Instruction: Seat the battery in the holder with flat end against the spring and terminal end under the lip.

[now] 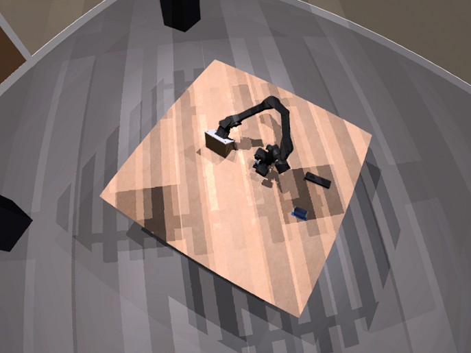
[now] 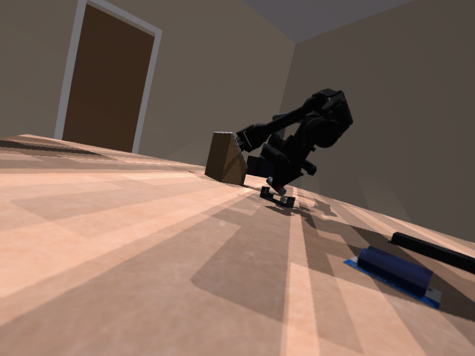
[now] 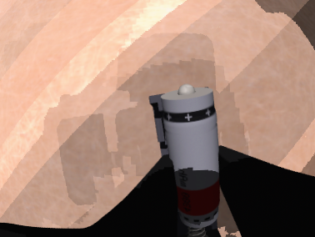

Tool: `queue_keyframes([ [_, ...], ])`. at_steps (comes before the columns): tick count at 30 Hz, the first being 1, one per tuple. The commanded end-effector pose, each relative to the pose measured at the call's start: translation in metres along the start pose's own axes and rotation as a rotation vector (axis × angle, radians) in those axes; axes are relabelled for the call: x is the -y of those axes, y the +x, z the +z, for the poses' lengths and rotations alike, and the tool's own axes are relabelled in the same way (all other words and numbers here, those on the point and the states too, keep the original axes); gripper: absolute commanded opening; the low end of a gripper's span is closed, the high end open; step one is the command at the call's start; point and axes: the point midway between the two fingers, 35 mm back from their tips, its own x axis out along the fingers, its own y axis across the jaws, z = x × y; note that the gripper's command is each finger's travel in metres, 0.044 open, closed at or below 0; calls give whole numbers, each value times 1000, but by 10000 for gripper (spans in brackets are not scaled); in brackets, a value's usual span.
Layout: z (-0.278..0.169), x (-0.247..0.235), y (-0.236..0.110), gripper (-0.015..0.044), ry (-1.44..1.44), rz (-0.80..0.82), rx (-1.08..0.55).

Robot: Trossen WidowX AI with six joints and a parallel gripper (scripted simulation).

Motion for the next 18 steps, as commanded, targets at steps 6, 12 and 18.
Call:
queue_keyframes([
  [6,-3,-2,5,67,-1,-2,72],
  [12,-6,-1,7,67,-1,-2,114],
  [18,-8,-1,9,67,-2,-1,157],
])
